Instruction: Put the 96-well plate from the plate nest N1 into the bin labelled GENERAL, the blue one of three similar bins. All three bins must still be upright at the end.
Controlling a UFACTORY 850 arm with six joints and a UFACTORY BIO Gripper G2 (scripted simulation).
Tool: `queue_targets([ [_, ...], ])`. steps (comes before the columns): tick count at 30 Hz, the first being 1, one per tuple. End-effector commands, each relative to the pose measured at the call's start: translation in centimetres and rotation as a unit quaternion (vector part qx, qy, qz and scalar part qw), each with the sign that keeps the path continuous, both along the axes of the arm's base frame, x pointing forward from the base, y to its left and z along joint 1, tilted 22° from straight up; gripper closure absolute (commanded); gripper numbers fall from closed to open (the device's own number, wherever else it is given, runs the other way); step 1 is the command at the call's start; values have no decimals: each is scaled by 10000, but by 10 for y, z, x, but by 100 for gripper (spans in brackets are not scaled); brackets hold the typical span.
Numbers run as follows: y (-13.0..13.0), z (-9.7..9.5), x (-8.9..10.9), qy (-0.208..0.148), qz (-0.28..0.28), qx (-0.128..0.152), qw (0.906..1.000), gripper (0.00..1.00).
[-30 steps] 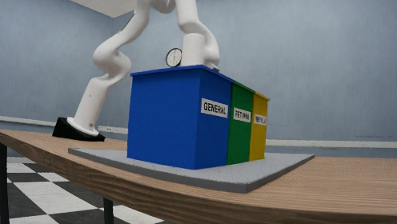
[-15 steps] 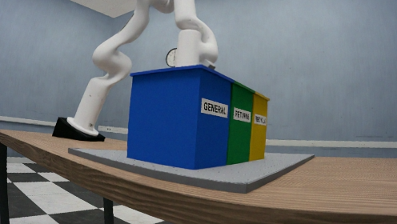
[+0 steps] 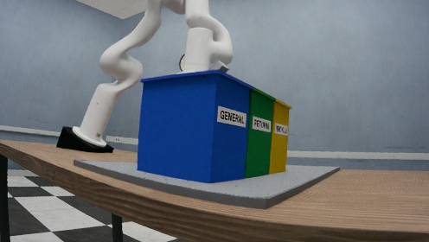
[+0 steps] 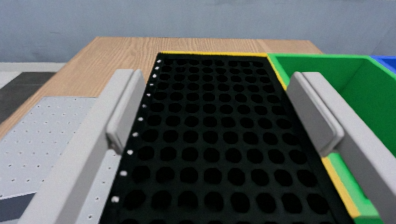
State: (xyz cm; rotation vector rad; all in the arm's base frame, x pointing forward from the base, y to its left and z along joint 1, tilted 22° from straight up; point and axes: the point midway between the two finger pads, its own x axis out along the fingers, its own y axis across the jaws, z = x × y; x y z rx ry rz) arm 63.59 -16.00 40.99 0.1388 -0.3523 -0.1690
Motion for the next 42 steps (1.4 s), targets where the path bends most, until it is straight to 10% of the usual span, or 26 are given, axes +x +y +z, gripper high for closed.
queue_targets([
  [1, -18, -1, 2, -22, 7, 4, 10000, 100],
  [42, -134, -14, 8, -21, 7, 1, 10000, 100],
])
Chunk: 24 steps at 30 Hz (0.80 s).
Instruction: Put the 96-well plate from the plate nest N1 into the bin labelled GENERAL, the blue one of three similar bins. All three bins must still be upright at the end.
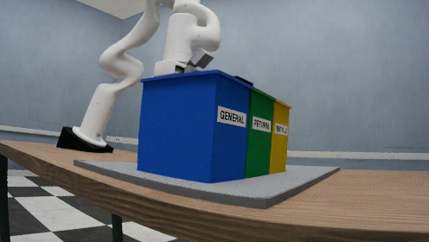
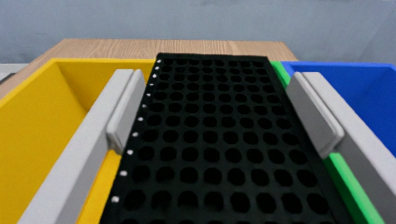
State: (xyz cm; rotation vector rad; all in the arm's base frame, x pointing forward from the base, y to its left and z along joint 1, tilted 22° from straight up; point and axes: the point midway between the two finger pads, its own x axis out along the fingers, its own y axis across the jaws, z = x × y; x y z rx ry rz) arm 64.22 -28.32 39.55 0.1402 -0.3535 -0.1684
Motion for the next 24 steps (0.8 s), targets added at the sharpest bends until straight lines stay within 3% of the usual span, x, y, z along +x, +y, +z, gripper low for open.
queue_targets([
  [1, -14, 0, 2, -15, 3, -4, 10000, 100],
  [24, -83, -8, 5, -14, 3, -6, 10000, 100],
])
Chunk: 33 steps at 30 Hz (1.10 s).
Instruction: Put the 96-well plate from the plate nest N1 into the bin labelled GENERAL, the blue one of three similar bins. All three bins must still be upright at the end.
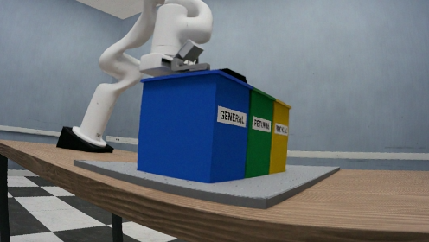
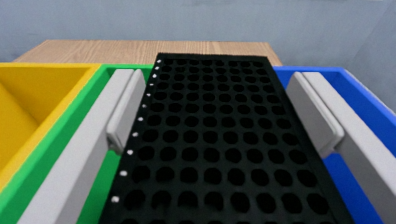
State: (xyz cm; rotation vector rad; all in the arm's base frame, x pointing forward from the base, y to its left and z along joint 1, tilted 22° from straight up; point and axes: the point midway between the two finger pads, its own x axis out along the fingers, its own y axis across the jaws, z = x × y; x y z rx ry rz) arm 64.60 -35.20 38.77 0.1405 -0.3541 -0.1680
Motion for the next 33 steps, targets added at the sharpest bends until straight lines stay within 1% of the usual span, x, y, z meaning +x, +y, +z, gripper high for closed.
queue_targets([
  [1, -18, 0, 2, -11, 1, -7, 10000, 100],
  [6, -34, -2, 2, -11, 1, -7, 10000, 100],
  [8, -34, -2, 2, -11, 1, -7, 10000, 100],
  [22, -80, -7, 5, -11, 0, -8, 10000, 100],
  [33, -82, -7, 5, -11, 0, -8, 10000, 100],
])
